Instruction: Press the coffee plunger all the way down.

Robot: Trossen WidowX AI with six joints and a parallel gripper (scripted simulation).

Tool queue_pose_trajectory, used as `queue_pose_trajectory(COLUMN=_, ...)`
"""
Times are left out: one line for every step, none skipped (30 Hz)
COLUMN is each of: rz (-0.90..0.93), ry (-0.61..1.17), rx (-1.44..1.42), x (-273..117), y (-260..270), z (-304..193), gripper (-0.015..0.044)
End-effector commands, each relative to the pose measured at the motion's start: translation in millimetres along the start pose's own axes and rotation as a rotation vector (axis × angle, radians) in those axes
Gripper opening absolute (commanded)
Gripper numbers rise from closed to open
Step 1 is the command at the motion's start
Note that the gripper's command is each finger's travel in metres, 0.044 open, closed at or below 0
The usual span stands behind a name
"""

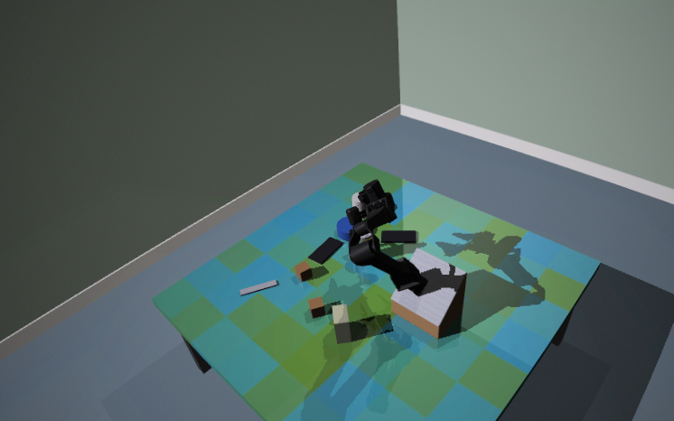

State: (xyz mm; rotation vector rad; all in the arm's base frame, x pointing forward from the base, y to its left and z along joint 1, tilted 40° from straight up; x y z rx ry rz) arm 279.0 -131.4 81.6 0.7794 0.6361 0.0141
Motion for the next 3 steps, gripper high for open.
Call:
queue_pose_trajectory(rz=0.005, ry=0.001, rx=-0.006, x=-0.9, y=1.1, z=0.0, gripper=0.044)
queue_pose_trajectory(rz=0.005, ry=0.001, rx=-0.006, x=-0.9, y=1.1, z=0.0, gripper=0.044)
queue_pose_trajectory(rz=0.005, ry=0.001, rx=-0.006, x=-0.9, y=1.1, z=0.0, gripper=0.044)
Point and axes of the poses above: the point midway between the two fingers, 35 mm back from their tips, its own x axis out along the fingers, its own y axis across the jaws, z = x × y, the point moved 5 cm from there along -x, back along the fingers, and after that the axes turned 4 degrees about x, right-handed, at the moved point
